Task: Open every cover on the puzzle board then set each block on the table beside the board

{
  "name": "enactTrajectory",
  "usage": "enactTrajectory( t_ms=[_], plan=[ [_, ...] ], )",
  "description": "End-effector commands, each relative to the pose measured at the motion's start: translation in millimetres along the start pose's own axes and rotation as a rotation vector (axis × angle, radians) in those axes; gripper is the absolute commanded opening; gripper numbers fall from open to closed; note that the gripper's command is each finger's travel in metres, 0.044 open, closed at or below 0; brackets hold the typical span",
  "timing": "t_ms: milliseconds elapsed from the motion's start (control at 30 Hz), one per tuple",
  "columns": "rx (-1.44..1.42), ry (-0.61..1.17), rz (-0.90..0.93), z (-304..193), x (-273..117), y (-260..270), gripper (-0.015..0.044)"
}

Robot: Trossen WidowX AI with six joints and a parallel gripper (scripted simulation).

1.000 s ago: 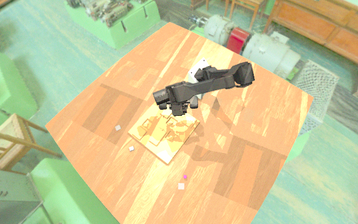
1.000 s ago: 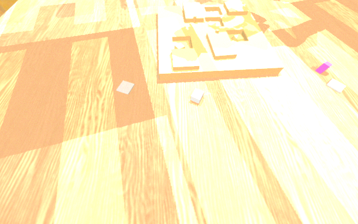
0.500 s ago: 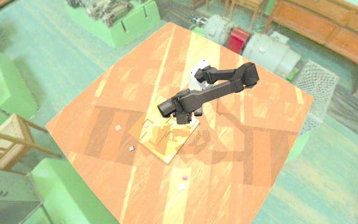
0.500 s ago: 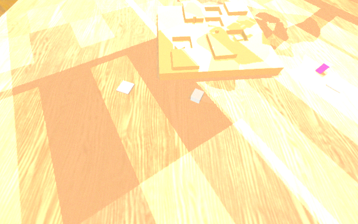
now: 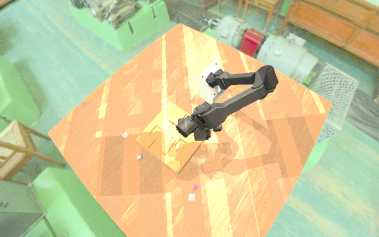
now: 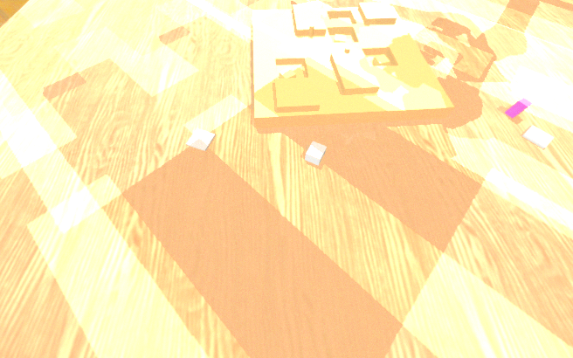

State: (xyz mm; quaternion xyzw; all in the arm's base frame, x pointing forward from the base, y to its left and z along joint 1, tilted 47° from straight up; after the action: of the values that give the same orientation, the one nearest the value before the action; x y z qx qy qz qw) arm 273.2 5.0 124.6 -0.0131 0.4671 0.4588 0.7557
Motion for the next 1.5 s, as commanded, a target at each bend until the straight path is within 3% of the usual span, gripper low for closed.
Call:
enactTrajectory(
  t_ms=[0, 700, 1467],
  plan=[
    [-0.001, -0.011, -0.003, 14, -2, 8, 0.008],
    [-0.005, -0.038, 0.022, 72, -6, 58, 0.008],
    [-0.006, -0.034, 0.021, 77, 24, 57, 0.008]
  ],
)
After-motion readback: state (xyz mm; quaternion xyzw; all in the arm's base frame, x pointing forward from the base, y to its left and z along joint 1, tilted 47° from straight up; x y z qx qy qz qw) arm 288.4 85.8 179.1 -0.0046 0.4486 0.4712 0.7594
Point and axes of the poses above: the point midway between the two fingers, 35 mm back from their tips, its own x axis out along the fingers, its own y axis across the jaws, z = x × y, the point moved 4 cm from there along -x, back along the fingers, and after that the axes turned 11 degrees about -x, right-handed, at the moved point
